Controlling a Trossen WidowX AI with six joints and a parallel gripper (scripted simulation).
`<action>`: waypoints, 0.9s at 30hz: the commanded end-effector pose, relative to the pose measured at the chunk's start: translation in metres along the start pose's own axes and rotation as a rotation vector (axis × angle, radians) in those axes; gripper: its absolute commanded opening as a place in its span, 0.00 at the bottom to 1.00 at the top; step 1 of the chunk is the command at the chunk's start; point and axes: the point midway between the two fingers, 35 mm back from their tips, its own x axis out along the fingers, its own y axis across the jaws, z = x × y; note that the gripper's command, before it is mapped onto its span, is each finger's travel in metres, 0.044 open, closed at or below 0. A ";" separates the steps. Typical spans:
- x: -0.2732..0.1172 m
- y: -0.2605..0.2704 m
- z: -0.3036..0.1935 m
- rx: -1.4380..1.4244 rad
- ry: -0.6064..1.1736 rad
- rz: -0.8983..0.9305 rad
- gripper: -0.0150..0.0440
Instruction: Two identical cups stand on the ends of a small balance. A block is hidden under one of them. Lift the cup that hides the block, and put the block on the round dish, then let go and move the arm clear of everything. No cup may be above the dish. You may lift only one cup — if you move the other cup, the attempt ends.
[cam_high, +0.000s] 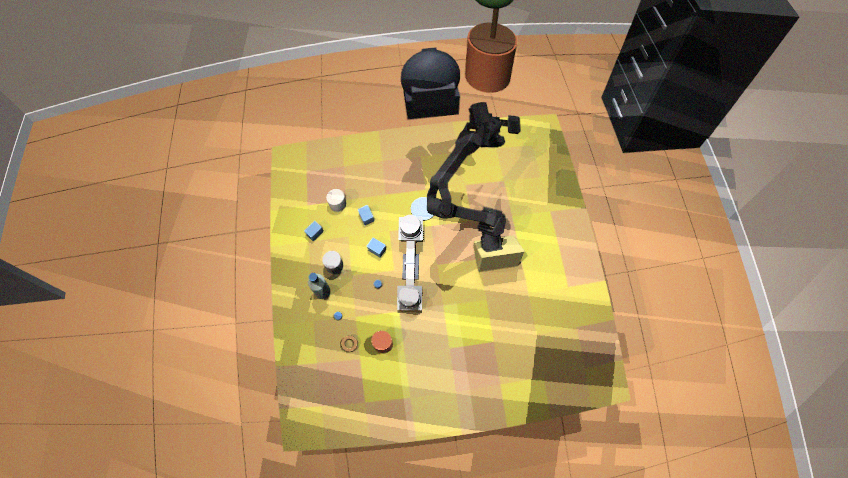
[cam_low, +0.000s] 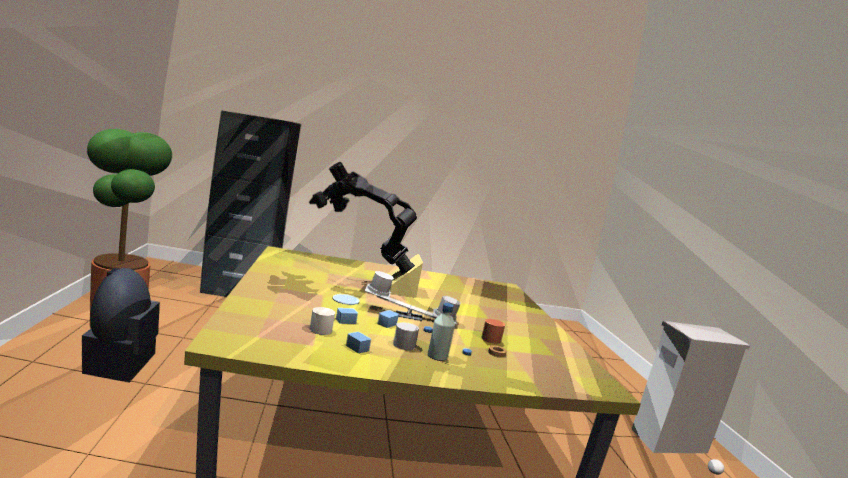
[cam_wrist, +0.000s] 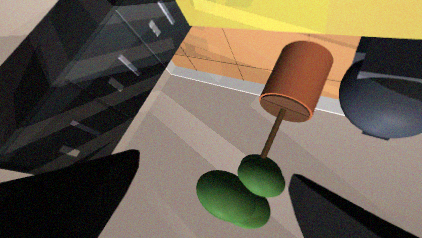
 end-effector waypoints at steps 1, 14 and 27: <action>0.000 0.000 0.000 0.005 -0.002 -0.002 0.98; 0.024 -0.016 0.034 0.370 -0.176 -0.113 1.00; 0.030 -0.048 0.069 0.673 -0.389 -0.207 1.00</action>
